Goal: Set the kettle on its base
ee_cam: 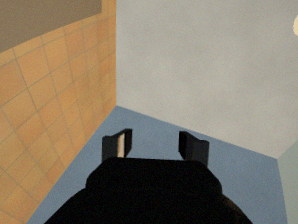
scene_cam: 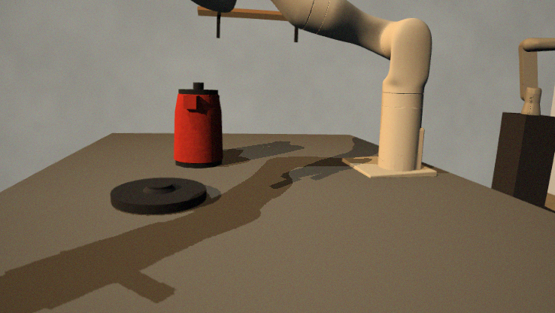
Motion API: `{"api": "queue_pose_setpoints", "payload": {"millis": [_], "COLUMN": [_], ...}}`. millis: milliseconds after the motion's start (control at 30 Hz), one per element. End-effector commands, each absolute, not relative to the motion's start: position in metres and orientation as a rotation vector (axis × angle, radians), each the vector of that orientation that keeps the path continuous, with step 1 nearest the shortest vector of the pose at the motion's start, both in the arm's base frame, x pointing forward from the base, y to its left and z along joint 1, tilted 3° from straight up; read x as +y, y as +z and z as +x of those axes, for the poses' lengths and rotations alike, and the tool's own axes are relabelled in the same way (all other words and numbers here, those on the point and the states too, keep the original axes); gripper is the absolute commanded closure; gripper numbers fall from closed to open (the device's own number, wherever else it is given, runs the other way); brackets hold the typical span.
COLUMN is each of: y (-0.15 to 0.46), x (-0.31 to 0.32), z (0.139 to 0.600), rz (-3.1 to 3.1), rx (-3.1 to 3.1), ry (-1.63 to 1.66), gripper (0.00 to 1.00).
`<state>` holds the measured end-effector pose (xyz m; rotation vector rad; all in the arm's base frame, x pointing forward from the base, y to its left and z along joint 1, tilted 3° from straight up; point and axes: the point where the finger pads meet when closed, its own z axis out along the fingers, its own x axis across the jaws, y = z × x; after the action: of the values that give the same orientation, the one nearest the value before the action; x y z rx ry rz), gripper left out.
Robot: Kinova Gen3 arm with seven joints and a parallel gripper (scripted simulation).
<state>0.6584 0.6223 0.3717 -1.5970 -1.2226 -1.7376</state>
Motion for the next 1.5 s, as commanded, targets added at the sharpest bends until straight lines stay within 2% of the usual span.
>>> {"api": "queue_pose_setpoints", "payload": {"millis": [0, 1467], "y": [0.3740, 0.3749], "x": [0.6223, 0.6124], "z": [0.6582, 0.6673], "rz": [-1.594, -1.625], "rx": [-1.222, -1.203], "ry": [-1.740, -1.742], "gripper": [0.00, 0.00]}}
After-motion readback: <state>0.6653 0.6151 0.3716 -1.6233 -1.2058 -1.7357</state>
